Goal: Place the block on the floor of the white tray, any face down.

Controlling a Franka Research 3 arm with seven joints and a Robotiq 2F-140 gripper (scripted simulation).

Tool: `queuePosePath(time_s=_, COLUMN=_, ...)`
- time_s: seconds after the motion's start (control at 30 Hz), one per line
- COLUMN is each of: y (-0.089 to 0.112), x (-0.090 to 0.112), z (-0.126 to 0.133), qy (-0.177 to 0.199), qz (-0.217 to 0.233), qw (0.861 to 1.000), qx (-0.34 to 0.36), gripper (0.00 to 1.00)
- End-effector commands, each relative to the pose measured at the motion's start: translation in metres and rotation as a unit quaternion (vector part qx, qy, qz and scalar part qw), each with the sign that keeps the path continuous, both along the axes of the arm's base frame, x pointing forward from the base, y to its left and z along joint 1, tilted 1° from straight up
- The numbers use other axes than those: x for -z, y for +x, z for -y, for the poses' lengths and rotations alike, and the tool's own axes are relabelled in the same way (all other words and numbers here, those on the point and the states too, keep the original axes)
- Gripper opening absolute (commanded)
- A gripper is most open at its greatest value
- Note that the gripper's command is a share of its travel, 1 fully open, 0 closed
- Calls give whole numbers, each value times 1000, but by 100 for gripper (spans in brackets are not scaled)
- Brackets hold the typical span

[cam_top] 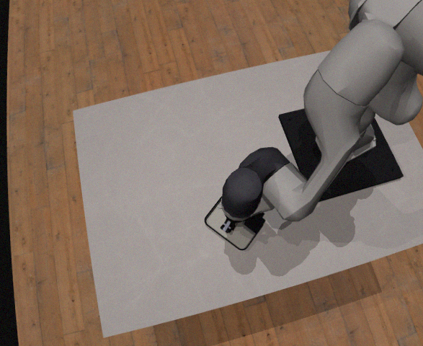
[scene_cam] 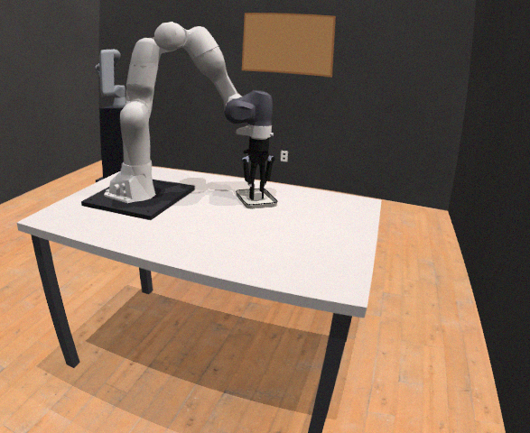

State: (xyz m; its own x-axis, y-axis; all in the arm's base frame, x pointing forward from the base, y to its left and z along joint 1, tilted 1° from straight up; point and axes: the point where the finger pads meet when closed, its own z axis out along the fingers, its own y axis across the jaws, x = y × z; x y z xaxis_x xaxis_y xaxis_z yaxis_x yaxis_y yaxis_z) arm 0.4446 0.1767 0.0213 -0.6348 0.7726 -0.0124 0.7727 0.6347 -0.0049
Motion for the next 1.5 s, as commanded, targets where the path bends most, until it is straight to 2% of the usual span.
queuePosePath(time_s=0.0, y=0, x=1, z=0, qy=1, qz=0, qw=1000, qx=-1, gripper=10)
queuePosePath(time_s=0.13, y=0, x=1, z=0, qy=1, qz=0, qw=1000, qx=-1, gripper=10)
queuePosePath(time_s=0.17, y=0, x=1, z=0, qy=1, qz=0, qw=1000, qx=-1, gripper=40)
queuePosePath(time_s=1.47, y=0, x=-1, z=0, qy=1, qz=0, qw=1000, qx=0, gripper=40)
